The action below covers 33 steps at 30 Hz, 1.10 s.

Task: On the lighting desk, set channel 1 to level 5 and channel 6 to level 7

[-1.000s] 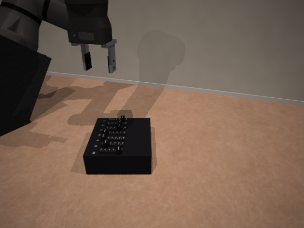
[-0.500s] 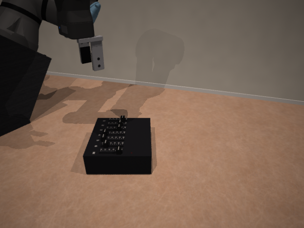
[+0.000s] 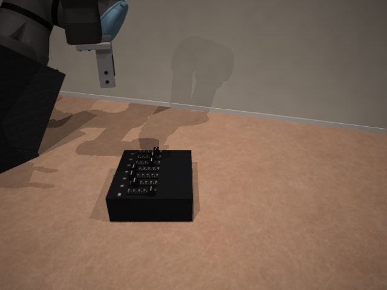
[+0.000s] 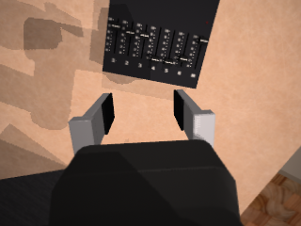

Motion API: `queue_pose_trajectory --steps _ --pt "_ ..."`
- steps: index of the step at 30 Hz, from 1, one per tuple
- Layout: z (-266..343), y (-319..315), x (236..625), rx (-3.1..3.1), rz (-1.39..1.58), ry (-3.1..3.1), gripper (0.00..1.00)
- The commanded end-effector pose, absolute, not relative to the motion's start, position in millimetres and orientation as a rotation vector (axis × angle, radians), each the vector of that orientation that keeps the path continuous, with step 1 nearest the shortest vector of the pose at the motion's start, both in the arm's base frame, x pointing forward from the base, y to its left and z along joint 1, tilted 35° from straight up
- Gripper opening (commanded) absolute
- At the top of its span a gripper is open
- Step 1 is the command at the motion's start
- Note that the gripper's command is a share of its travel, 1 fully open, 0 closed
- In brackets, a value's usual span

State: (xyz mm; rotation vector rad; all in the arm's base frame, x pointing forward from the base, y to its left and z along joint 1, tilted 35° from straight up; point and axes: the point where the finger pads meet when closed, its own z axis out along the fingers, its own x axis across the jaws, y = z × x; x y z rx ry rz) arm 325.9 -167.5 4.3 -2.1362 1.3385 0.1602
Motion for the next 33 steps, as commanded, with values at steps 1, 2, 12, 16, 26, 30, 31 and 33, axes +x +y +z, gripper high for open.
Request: queue_pose_trajectory --steps 1,2,12,16,26,30,31,33 --pt "4.0 -169.8 323.4 -2.080 0.199 1.438 1.00" --pt "3.9 -170.1 322.9 -2.070 0.205 1.453 1.00" --pt "3.3 -171.8 320.2 -2.015 0.237 1.532 1.00" --pt "3.3 -171.9 320.1 -2.012 0.238 1.536 1.00" --pt "3.3 -171.9 320.1 -2.011 0.239 1.538 1.00" --pt "3.3 -171.9 320.1 -2.011 0.239 1.538 1.00" --pt "3.3 -171.9 320.1 -2.011 0.239 1.538 1.00" --pt "3.3 -171.9 320.1 -2.011 0.239 1.538 1.00"
